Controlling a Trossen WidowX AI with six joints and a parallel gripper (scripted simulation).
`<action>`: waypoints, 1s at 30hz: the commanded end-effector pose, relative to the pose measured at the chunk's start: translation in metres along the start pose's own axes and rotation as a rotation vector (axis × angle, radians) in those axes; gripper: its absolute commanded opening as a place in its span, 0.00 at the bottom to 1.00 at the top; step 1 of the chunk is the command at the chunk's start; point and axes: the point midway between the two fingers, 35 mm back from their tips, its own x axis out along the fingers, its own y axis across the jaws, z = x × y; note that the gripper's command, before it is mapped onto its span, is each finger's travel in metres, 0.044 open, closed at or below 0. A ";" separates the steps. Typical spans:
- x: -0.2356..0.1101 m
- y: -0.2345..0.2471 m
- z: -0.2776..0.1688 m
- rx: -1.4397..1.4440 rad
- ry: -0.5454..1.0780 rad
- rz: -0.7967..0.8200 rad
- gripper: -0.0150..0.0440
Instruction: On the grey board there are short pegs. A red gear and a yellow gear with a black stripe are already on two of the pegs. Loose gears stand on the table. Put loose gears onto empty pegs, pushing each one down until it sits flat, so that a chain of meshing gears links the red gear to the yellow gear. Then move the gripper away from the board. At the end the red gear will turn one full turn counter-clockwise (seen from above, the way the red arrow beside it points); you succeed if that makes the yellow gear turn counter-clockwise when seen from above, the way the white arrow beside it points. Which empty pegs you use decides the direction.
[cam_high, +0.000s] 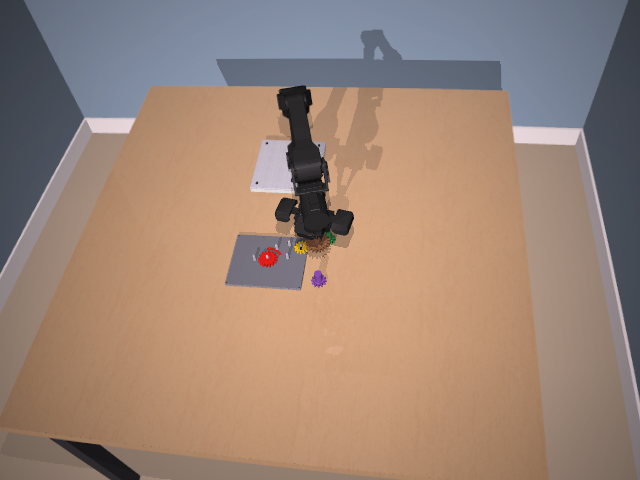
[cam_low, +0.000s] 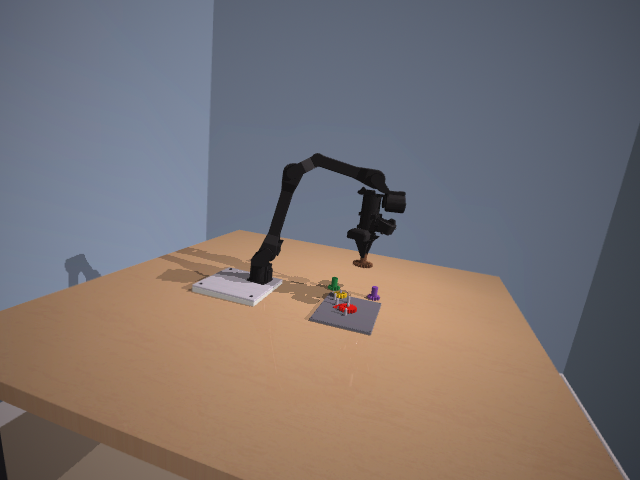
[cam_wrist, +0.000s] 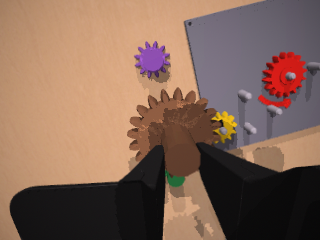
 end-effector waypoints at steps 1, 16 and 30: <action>0.004 -0.007 0.001 -0.003 0.001 0.004 0.25; 0.022 -0.044 0.007 -0.003 0.000 0.000 0.25; 0.039 -0.078 0.008 -0.004 0.000 -0.003 0.25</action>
